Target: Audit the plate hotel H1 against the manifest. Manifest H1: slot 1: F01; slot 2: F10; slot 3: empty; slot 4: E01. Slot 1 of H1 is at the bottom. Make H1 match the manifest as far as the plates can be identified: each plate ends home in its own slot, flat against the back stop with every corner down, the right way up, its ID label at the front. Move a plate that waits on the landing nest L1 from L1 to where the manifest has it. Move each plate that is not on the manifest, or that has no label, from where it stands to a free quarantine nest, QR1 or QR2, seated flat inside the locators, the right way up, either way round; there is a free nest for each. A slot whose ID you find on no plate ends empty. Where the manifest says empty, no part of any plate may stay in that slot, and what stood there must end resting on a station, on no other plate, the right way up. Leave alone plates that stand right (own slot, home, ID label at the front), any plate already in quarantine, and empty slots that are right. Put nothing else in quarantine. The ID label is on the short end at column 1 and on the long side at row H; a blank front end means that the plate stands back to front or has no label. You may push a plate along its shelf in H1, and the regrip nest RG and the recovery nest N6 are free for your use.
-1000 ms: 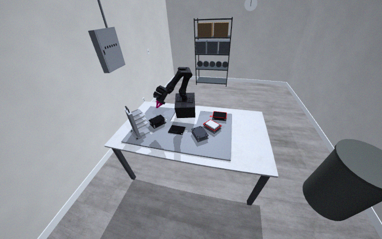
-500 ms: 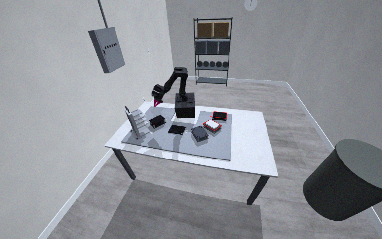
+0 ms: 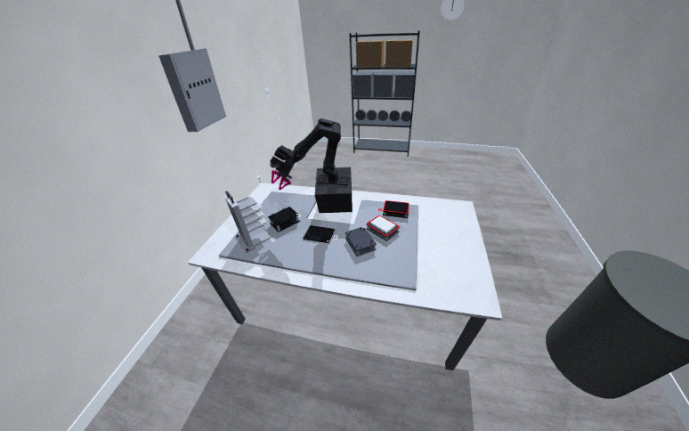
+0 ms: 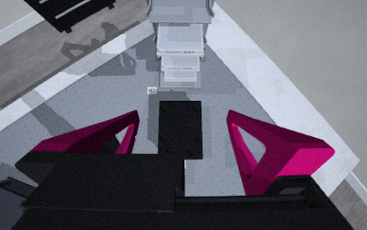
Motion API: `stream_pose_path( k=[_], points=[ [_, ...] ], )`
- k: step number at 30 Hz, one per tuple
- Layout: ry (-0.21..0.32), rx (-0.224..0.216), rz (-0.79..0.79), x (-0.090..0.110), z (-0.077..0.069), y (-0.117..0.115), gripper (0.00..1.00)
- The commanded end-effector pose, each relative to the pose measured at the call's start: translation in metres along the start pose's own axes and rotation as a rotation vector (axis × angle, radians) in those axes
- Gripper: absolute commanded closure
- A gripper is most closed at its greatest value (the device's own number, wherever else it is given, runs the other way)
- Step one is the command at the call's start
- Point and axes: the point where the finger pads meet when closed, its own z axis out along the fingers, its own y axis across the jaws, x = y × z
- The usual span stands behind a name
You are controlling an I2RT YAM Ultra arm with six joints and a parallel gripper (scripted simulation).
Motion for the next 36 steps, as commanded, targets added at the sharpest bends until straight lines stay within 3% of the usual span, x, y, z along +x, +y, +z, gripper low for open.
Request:
stream_pose_path(
  k=[1,8,36],
  points=[
    [0.009,-0.012,0.007,-0.005,-0.008,0.002,0.00],
    [0.009,-0.012,0.007,-0.021,-0.024,0.002,0.00],
    [0.009,-0.012,0.007,-0.021,-0.024,0.002,0.00]
  ],
)
